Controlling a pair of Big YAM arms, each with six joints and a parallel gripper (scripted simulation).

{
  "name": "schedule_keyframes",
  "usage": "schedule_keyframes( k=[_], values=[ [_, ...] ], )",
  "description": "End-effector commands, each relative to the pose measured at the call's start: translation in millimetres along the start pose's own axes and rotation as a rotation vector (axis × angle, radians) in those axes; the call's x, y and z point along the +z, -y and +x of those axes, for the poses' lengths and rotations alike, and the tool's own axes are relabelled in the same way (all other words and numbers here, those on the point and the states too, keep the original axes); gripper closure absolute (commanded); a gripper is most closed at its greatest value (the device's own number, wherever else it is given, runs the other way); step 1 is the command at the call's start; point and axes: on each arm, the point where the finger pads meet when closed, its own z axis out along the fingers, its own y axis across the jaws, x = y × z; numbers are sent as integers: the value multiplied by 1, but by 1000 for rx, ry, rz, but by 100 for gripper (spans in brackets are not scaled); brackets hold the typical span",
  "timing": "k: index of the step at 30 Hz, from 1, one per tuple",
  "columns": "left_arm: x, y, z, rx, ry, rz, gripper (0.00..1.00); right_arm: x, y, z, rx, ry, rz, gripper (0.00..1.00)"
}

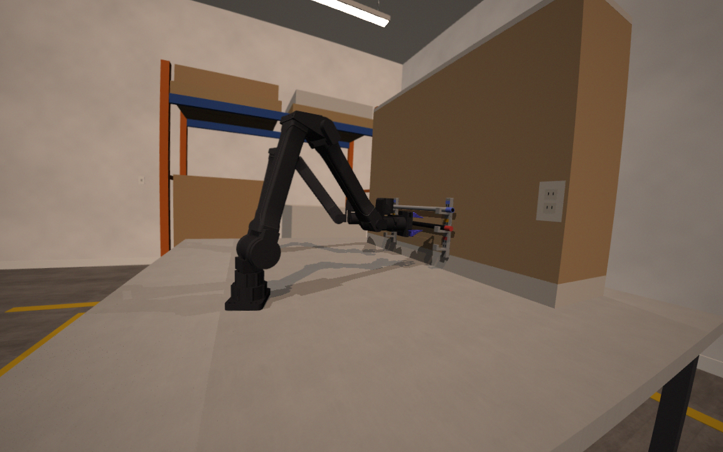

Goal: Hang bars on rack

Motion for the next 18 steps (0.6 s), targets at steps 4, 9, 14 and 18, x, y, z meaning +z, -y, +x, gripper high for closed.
schedule_keyframes(
  k=[4, 9, 14, 18],
  values=[
    [5, -11, 6, -35, -9, -37, 47, 0, 11, -2, 37, 0, 43, 46],
    [5, -9, 6, -35, -9, -37, 47, -1, 8, -3, 37, 1, 43, 46],
    [5, -6, 6, -35, -9, -36, 47, -2, 6, -4, 37, 3, 43, 46],
    [5, -6, 6, -35, -9, -35, 47, -3, 5, -5, 37, 3, 43, 46]
  ],
)
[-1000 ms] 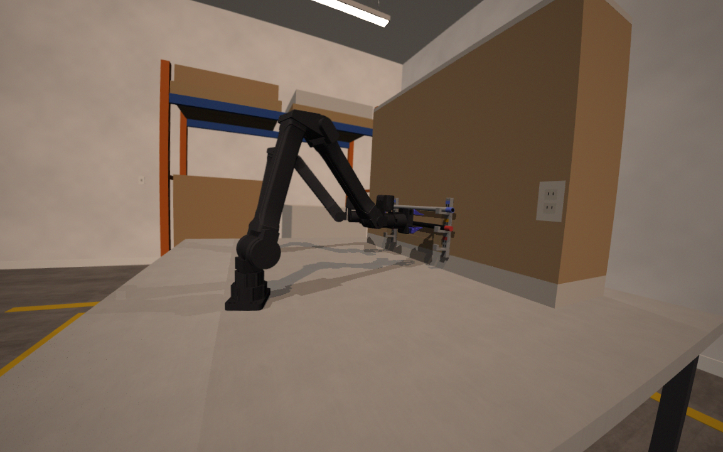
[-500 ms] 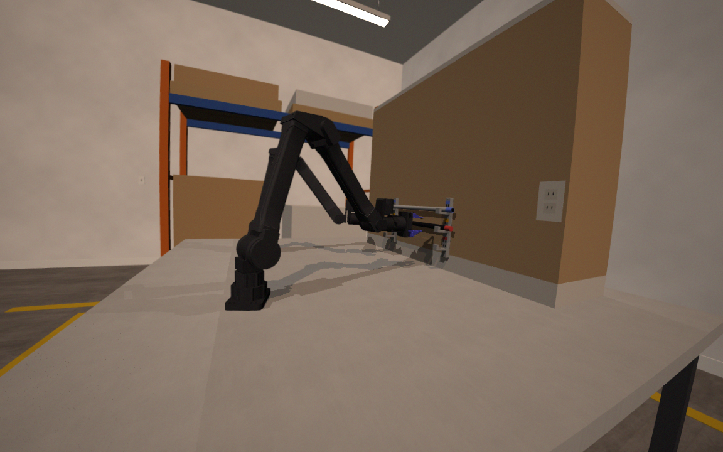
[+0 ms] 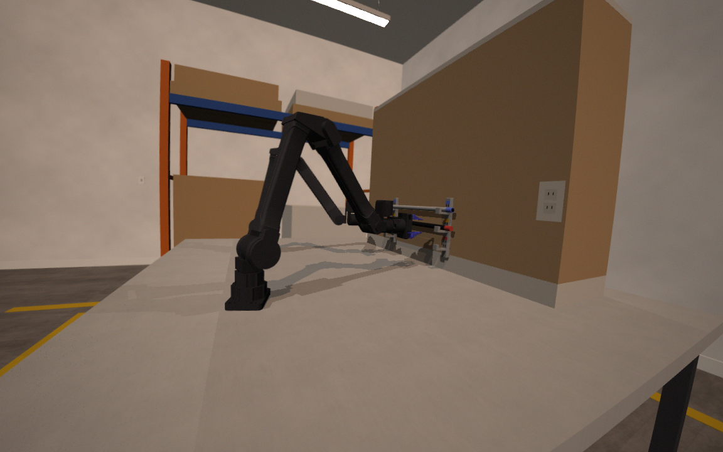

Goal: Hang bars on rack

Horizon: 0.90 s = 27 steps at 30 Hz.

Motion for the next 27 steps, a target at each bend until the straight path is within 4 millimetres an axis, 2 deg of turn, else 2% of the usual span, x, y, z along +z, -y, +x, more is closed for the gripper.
schedule_keyframes(
  k=[1, 27],
  values=[
    [5, -12, 5, -35, -9, -36, 47, -1, 13, -6, 37, 6, 41, 46],
    [5, -11, 6, -36, -9, -35, 47, -3, 10, -12, 36, 15, 40, 46]
  ],
)
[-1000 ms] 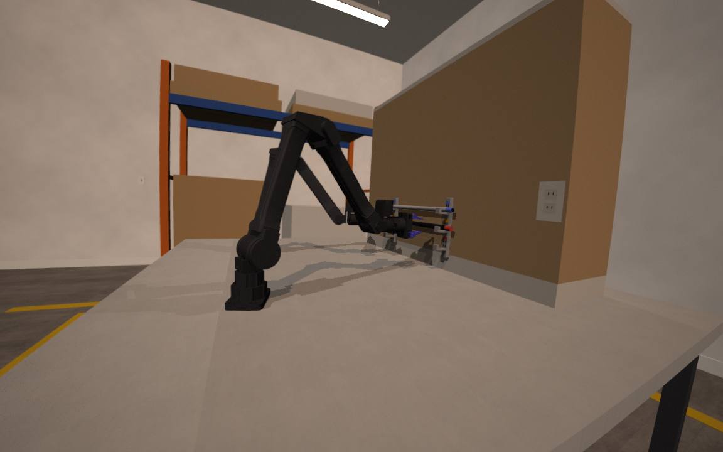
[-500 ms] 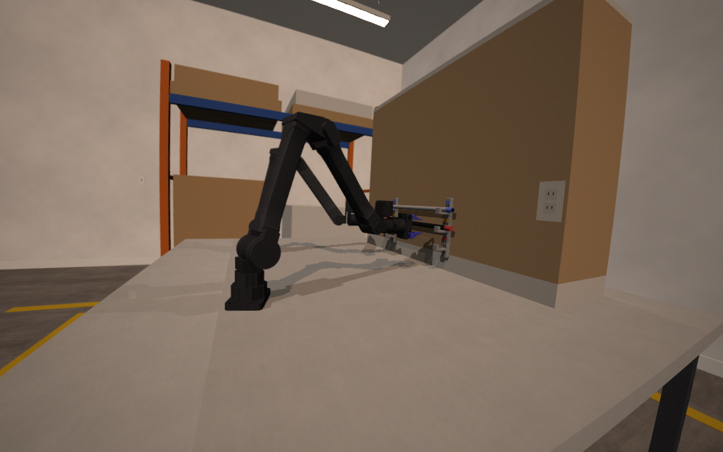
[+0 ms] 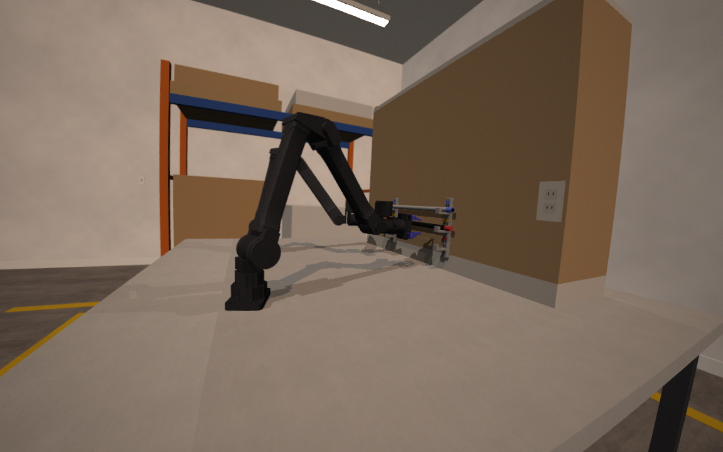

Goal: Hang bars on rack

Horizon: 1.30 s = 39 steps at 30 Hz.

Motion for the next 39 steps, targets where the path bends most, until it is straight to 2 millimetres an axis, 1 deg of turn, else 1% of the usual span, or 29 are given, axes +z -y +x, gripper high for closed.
schedule_keyframes(
  k=[1, 6, 21, 23, 39],
  values=[
    [5, -12, 5, -36, -9, -36, 47, -2, 13, -11, 36, 14, 40, 46],
    [5, -12, 5, -36, -9, -36, 47, -3, 13, -12, 35, 15, 40, 46],
    [26, -13, 5, -37, -9, -37, 47, 18, 13, -14, 35, 18, 41, 46],
    [26, -13, 5, -37, -9, -37, 47, 18, 13, -14, 35, 18, 41, 46],
    [46, -23, 2, -43, -9, -51, 47, 38, 27, -14, 42, 15, 60, 46]
  ],
)
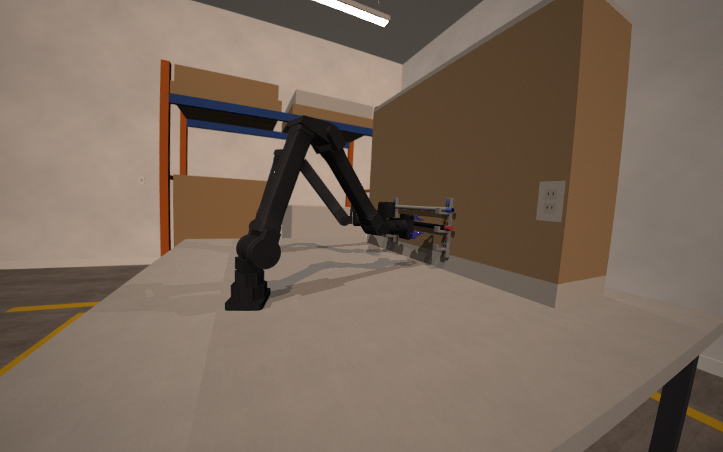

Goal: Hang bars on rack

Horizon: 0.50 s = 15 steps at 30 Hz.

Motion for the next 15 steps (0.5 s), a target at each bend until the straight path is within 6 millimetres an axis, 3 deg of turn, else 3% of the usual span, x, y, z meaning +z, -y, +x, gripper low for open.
schedule_keyframes(
  k=[1, 15],
  values=[
    [17, -23, 2, -40, -9, -43, 47, 20, 28, -2, 36, -4, 45, 46],
    [36, -23, 2, -39, -9, -39, 47, 39, 29, 3, 33, -12, 37, 46]
  ],
)
